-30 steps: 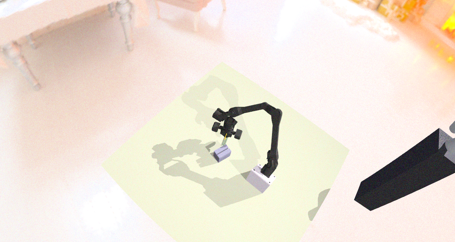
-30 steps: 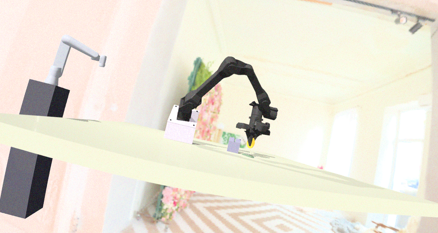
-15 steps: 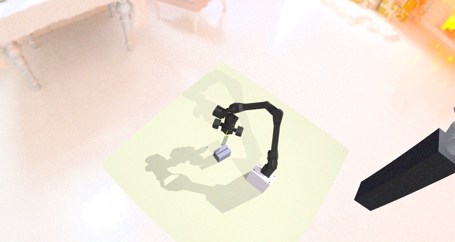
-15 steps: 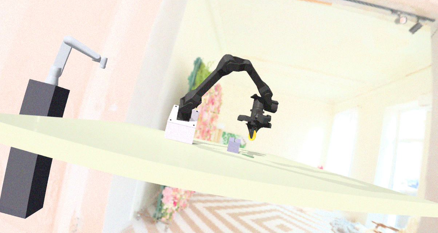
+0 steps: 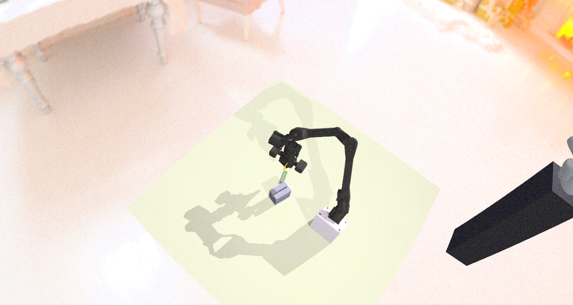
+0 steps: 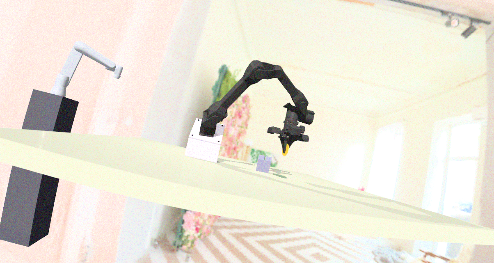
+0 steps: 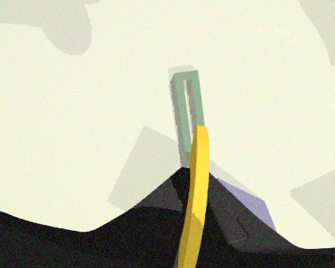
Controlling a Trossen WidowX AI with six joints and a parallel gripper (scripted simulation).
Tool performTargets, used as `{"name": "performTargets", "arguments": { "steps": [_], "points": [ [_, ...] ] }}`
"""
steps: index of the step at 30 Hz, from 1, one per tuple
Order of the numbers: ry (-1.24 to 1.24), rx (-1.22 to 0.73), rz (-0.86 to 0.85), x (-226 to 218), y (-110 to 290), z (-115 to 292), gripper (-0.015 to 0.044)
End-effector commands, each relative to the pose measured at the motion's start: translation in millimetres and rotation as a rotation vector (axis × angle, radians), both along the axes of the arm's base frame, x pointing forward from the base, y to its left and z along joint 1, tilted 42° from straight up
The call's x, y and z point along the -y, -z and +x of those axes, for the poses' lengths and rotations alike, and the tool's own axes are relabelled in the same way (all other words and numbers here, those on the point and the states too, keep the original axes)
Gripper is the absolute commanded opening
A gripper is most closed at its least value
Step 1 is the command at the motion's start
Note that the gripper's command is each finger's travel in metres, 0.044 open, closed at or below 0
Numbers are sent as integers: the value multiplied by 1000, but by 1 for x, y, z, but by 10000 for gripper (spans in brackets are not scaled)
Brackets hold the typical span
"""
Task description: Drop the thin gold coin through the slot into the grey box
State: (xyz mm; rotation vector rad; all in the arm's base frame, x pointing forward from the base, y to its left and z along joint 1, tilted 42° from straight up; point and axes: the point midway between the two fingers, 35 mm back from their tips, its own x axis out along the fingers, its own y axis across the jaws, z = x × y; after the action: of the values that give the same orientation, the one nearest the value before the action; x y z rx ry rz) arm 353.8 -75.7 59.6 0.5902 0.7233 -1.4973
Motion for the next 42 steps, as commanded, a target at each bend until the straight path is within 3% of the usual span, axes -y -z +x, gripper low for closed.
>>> {"name": "performTargets", "arguments": {
  "steps": [1, 10, 42],
  "points": [
    [89, 79, -2, 1, -1, 0, 0],
    [295, 264, -19, 3, -4, -1, 0],
    [299, 266, -8, -51, 40, -22, 0]
  ]
}}
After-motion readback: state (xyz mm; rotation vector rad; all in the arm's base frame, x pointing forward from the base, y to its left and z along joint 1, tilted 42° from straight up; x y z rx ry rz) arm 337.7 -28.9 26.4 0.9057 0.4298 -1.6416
